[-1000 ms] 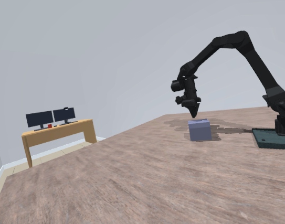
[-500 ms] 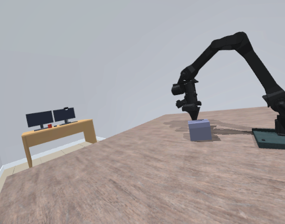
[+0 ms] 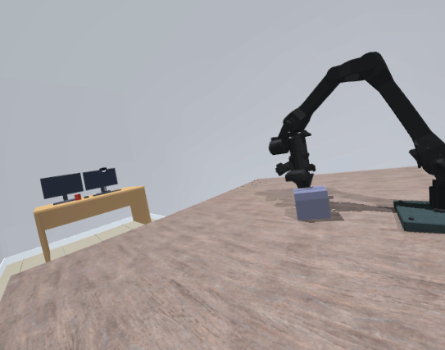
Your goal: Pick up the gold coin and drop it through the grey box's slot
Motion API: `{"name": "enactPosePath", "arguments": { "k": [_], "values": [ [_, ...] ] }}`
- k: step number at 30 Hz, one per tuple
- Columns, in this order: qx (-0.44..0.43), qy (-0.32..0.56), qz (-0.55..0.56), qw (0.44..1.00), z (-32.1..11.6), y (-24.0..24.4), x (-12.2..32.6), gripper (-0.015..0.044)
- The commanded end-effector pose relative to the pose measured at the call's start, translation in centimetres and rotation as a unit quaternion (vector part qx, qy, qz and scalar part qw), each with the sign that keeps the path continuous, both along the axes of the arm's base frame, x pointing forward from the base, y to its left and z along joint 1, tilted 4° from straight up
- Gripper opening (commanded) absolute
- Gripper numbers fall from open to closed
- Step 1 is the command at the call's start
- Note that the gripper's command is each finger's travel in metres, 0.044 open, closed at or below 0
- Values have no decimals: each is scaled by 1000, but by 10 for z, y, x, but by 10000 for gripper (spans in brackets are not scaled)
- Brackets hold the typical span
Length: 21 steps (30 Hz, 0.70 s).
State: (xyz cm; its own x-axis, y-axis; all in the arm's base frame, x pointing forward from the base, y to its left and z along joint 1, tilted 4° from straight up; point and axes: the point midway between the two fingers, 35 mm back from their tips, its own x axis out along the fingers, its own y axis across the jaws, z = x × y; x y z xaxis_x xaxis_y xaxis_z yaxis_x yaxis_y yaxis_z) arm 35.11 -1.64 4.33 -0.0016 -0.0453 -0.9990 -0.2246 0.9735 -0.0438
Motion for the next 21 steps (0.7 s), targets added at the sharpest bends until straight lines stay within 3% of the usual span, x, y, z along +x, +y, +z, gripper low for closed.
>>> {"name": "enactPosePath", "arguments": {
  "k": [1, 7, 13, 21],
  "values": [
    [-1, 4, 2, 1000, -8, -1, -1, 161],
    [-1, 4, 2, 1000, -15, -1, -2, 161],
    [-1, 4, 2, 1000, -15, -1, -2, 3],
    [-1, 4, 2, 1000, -15, -1, -2, 0]
  ]
}}
